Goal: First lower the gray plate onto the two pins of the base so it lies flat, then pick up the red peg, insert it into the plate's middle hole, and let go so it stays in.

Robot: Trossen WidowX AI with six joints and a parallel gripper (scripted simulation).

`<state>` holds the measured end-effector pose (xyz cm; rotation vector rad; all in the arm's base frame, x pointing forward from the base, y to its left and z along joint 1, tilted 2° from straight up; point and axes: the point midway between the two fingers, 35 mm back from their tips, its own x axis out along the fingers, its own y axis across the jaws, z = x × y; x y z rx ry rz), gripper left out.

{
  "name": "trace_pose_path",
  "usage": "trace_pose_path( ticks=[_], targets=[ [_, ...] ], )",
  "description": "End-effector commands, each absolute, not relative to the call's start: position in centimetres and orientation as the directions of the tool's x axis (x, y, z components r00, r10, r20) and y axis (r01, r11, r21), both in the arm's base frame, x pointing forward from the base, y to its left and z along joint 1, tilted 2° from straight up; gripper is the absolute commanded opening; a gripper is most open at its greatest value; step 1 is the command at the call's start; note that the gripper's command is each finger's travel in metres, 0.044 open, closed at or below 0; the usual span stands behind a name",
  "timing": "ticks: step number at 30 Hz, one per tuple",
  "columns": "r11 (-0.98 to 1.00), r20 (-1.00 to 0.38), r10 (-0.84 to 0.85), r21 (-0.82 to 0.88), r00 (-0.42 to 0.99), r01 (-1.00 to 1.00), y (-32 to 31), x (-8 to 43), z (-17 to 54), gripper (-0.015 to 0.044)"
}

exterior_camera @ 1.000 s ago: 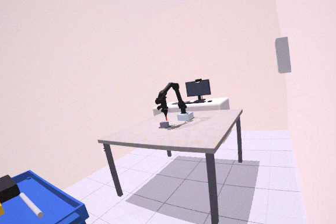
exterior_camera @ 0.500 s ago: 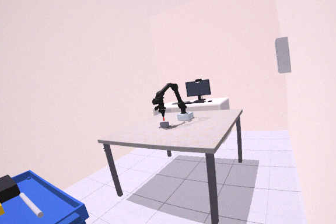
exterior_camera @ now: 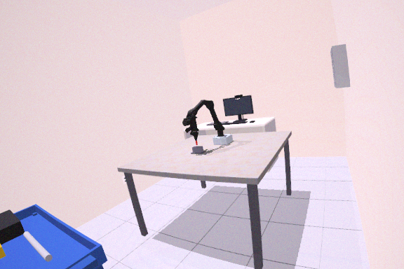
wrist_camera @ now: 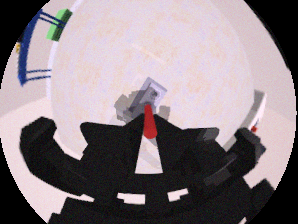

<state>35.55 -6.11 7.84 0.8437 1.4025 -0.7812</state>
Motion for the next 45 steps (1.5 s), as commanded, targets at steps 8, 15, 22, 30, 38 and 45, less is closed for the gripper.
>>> trace_pose_path(
  ticks=[8,15,22,30,38,45],
  targets=[
    [0.505,-0.999,0.026,0.035,0.025,0.862,-6.2,35.5,7.8,0.0000],
    [0.501,-0.999,0.028,0.038,0.028,0.864,-6.1,35.6,7.8,0.0000],
    [0.502,-0.999,0.028,0.037,0.027,0.864,-6.1,35.6,7.3,0.0000],
    [0.505,-0.999,0.026,0.035,0.025,0.862,-6.1,35.4,6.1,0.0000],
    [0.503,-0.999,0.028,0.038,0.028,0.864,-6.1,35.5,6.3,0.0000],
    [0.503,-0.999,0.028,0.038,0.028,0.864,-6.1,35.5,6.3,0.0000]
  ],
)
